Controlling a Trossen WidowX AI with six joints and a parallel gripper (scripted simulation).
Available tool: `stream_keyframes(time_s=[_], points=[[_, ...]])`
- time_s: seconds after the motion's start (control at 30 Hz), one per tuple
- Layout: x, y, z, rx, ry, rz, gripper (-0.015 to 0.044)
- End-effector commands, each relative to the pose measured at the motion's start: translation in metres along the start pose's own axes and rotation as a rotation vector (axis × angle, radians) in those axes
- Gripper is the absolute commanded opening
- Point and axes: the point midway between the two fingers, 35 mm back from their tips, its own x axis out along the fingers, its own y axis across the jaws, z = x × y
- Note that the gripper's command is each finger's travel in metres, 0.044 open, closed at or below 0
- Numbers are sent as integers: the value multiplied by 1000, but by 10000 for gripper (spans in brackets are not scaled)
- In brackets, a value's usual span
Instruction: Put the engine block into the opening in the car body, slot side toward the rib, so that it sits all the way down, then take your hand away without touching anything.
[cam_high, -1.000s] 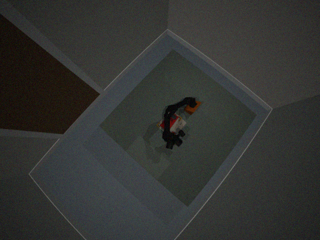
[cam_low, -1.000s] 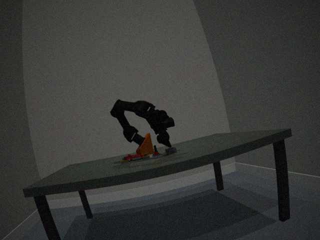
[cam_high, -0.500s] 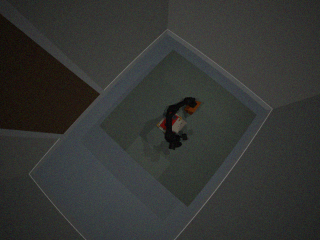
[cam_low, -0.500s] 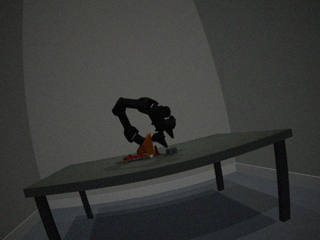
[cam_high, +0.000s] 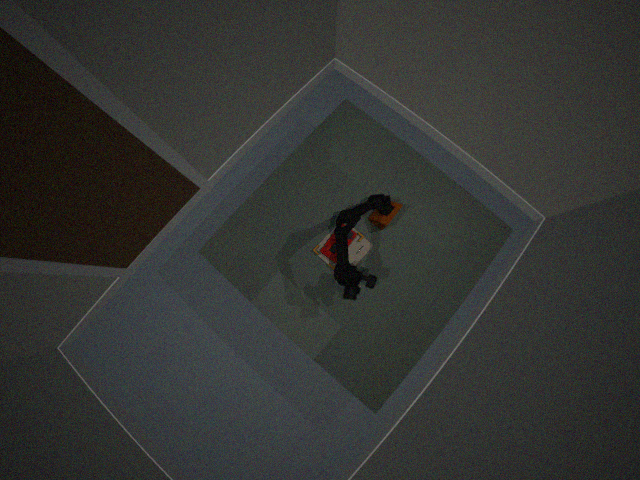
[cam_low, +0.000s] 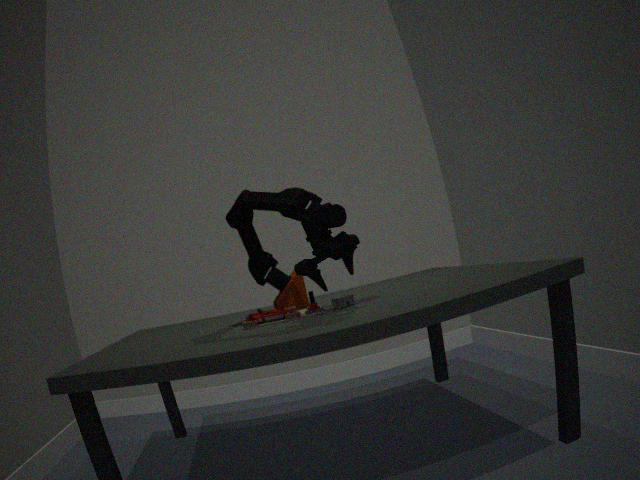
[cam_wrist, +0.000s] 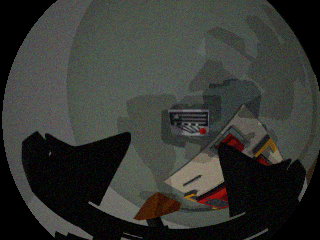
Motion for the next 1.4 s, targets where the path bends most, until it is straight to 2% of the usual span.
stream_keyframes(time_s=[0.0, 0.63, 1.17, 1.37], points=[[-1, 1, -2, 125, -7, -32, 440], [-13, 9, -3, 758, -122, -141, 440], [-25, 16, -4, 1286, -280, -169, 440], [-26, 16, -4, 1334, -297, -167, 440]])
